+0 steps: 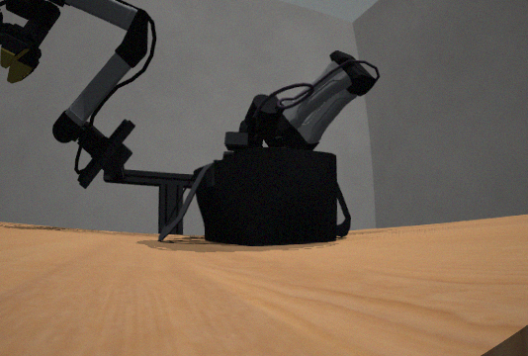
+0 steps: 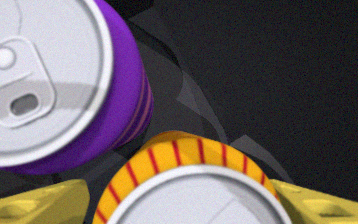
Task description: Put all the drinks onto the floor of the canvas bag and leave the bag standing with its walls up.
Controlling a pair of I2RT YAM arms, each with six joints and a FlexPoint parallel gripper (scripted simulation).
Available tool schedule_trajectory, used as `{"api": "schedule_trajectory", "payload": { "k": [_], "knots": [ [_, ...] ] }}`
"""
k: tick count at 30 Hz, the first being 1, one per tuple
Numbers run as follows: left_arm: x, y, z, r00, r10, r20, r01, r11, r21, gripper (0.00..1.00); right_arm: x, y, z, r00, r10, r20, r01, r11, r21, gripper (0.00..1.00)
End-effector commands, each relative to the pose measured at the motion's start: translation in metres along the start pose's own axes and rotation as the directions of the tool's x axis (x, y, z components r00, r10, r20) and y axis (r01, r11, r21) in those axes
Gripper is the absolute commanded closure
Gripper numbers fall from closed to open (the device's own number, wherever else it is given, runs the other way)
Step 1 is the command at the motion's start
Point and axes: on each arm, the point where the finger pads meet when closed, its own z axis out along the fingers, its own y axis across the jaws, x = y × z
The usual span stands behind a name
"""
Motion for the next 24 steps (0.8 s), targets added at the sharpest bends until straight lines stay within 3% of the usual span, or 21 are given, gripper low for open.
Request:
{"api": "schedule_trajectory", "payload": {
  "k": [1,10,12,24],
  "knots": [
    [-0.017,0.001,-0.003,0.998,-0.026,0.054,0.026,1.000,0.007,0.14,0.001,0.002,-0.008,1.000,-0.018,0.014,0.018,1.000,0.017,0.14],
    [-0.017,0.000,-0.003,0.998,-0.025,0.054,0.025,1.000,0.008,0.14,0.001,0.002,-0.008,1.000,-0.018,0.014,0.018,1.000,0.017,0.14],
    [-0.012,-0.001,-0.014,1.000,-0.002,0.004,0.002,1.000,-0.006,0.14,0.001,0.002,-0.008,1.000,-0.018,0.014,0.018,1.000,0.017,0.14],
    [-0.037,-0.002,-0.039,0.999,-0.027,0.037,0.027,1.000,0.003,0.14,0.001,0.002,-0.008,1.000,-0.018,0.014,0.018,1.000,0.017,0.14]
  ]
}}
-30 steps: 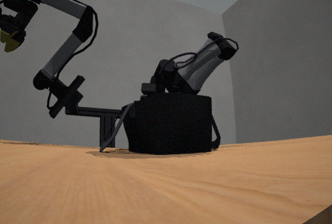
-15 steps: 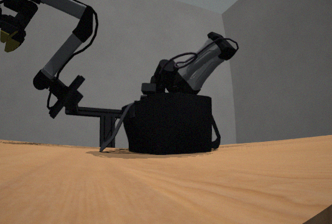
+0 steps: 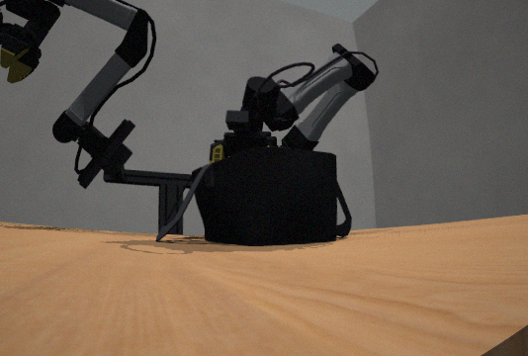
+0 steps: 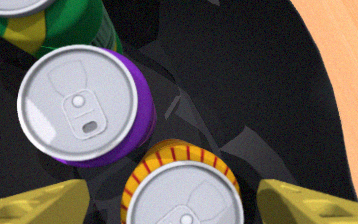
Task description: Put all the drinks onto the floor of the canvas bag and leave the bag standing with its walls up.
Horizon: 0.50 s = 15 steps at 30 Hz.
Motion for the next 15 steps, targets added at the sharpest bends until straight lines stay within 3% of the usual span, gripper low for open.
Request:
{"api": "schedule_trajectory", "payload": {
  "k": [1,15],
  "knots": [
    [-0.004,0.000,-0.011,0.999,-0.007,-0.037,0.007,1.000,-0.008,0.14,0.001,0.002,-0.008,1.000,-0.018,0.014,0.018,1.000,0.017,0.14],
    [-0.034,-0.006,-0.045,1.000,-0.022,-0.013,0.022,1.000,0.004,0.14,0.001,0.002,-0.008,1.000,-0.018,0.014,0.018,1.000,0.017,0.14]
  ]
}}
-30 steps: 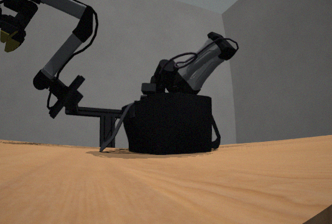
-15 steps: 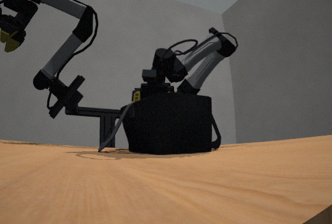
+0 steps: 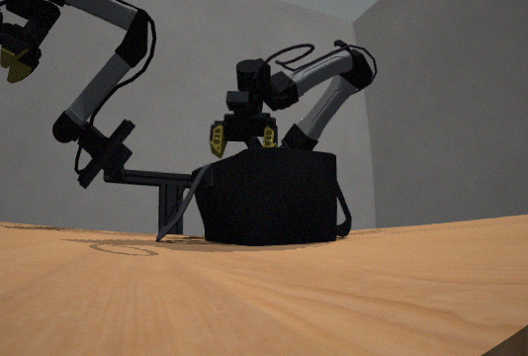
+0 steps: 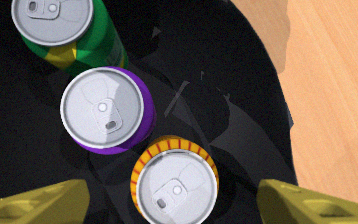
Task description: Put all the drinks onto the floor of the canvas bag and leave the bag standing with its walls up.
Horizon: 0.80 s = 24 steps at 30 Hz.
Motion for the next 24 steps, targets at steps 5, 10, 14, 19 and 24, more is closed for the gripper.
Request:
{"api": "schedule_trajectory", "payload": {
  "k": [5,10,14,19,24],
  "knots": [
    [-0.011,0.001,-0.022,1.000,-0.003,-0.027,0.003,1.000,-0.007,0.14,0.001,0.002,-0.008,1.000,-0.018,0.014,0.018,1.000,0.017,0.14],
    [-0.021,0.000,-0.037,1.000,-0.013,-0.021,0.013,1.000,-0.007,0.14,0.001,0.002,-0.008,1.000,-0.018,0.014,0.018,1.000,0.017,0.14],
    [-0.027,0.000,-0.047,1.000,-0.011,-0.021,0.011,1.000,-0.013,0.14,0.001,0.002,-0.008,1.000,-0.018,0.014,0.018,1.000,0.017,0.14],
    [-0.034,-0.006,-0.049,1.000,-0.008,-0.005,0.008,1.000,-0.006,0.14,0.001,0.002,-0.008,1.000,-0.018,0.014,0.018,1.000,0.017,0.14],
    [-0.035,-0.009,-0.064,1.000,0.007,-0.023,-0.007,1.000,0.001,0.14,0.001,0.002,-0.008,1.000,-0.018,0.014,0.018,1.000,0.017,0.14]
  ]
}}
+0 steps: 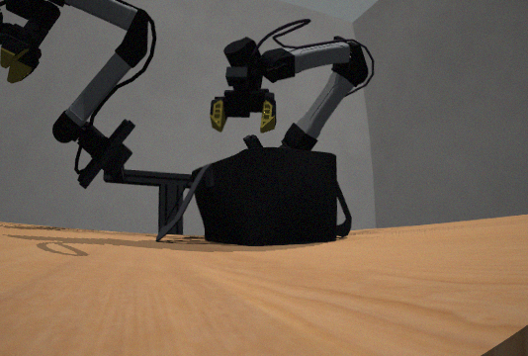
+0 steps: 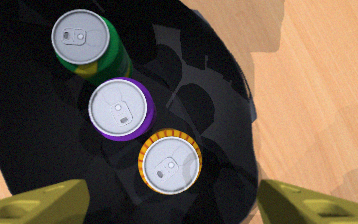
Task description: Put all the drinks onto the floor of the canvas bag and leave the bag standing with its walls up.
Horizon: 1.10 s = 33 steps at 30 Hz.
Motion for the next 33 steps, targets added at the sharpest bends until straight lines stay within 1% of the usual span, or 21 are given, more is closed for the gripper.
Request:
{"api": "schedule_trajectory", "payload": {
  "k": [1,2,4,7,9,12,13,14,16,17,18,20,22,23,27,29,30,31,33],
  "knots": [
    [-0.015,-0.004,-0.012,1.000,-0.018,0.022,0.018,1.000,0.005,0.14,0.001,0.002,-0.008,1.000,-0.018,0.014,0.018,1.000,0.017,0.14],
    [-0.019,0.002,-0.014,0.999,-0.045,0.029,0.045,0.999,0.007,0.14,0.001,0.002,-0.008,1.000,-0.018,0.014,0.018,1.000,0.017,0.14],
    [-0.017,0.006,-0.010,0.999,-0.052,0.014,0.052,0.999,0.007,0.14,0.001,0.002,-0.008,1.000,-0.018,0.014,0.018,1.000,0.017,0.14],
    [-0.015,0.002,-0.010,0.999,-0.042,0.016,0.042,0.999,0.008,0.14,0.001,0.002,-0.008,1.000,-0.018,0.014,0.018,1.000,0.017,0.14],
    [-0.004,0.003,-0.006,0.999,-0.040,0.009,0.039,0.999,0.005,0.14,0.001,0.002,-0.008,1.000,-0.018,0.014,0.018,1.000,0.017,0.14],
    [-0.007,0.005,-0.008,0.999,-0.032,0.004,0.032,0.999,0.003,0.14,0.001,0.002,-0.008,1.000,-0.018,0.014,0.018,1.000,0.017,0.14],
    [-0.011,0.000,-0.007,0.998,-0.058,0.029,0.057,0.998,0.008,0.14,0.001,0.002,-0.008,1.000,-0.018,0.014,0.018,1.000,0.017,0.14],
    [-0.006,0.002,-0.004,0.998,-0.058,0.018,0.058,0.998,0.007,0.14,0.001,0.002,-0.008,1.000,-0.018,0.014,0.018,1.000,0.017,0.14],
    [-0.015,0.000,-0.007,0.998,-0.059,0.030,0.058,0.998,0.011,0.14,0.001,0.002,-0.008,1.000,-0.018,0.014,0.018,1.000,0.017,0.14],
    [-0.014,0.003,-0.009,0.998,-0.043,0.045,0.043,0.999,0.003,0.14,0.001,0.002,-0.008,1.000,-0.018,0.014,0.018,1.000,0.017,0.14],
    [-0.025,0.005,-0.008,0.995,-0.093,0.040,0.092,0.995,0.027,0.14,0.004,-0.004,-0.002,1.000,0.000,-0.029,0.000,1.000,-0.004,0.14],
    [-0.028,0.005,-0.007,0.994,-0.108,0.036,0.106,0.993,0.045,0.14,-0.009,-0.008,0.002,1.000,-0.020,0.010,0.020,1.000,-0.010,0.14],
    [-0.032,0.008,-0.006,0.991,-0.134,0.030,0.132,0.989,0.069,0.14,-0.022,-0.009,0.000,0.999,-0.032,0.039,0.033,0.999,-0.024,0.14],
    [-0.035,0.009,-0.005,0.988,-0.150,0.026,0.147,0.986,0.082,0.14,-0.023,-0.013,0.005,0.999,-0.030,0.029,0.031,0.999,-0.034,0.14],
    [-0.050,0.022,-0.002,0.971,-0.238,0.015,0.233,0.961,0.149,0.14,-0.049,-0.020,0.012,0.996,-0.065,0.062,0.070,0.994,-0.087,0.14],
    [-0.050,0.022,-0.002,0.971,-0.238,0.015,0.233,0.961,0.149,0.14,-0.049,-0.020,0.012,0.996,-0.065,0.062,0.070,0.994,-0.087,0.14],
    [-0.054,0.026,0.000,0.966,-0.259,0.009,0.254,0.953,0.166,0.14,-0.061,-0.020,0.011,0.993,-0.080,0.087,0.088,0.991,-0.105,0.14],
    [-0.059,0.032,0.001,0.957,-0.289,0.008,0.282,0.941,0.186,0.14,-0.064,-0.023,0.020,0.994,-0.083,0.077,0.092,0.988,-0.126,0.14],
    [-0.068,0.044,0.003,0.939,-0.345,0.001,0.336,0.915,0.226,0.14,-0.080,-0.023,0.027,0.989,-0.105,0.100,0.121,0.977,-0.173,0.14]
  ]
}}
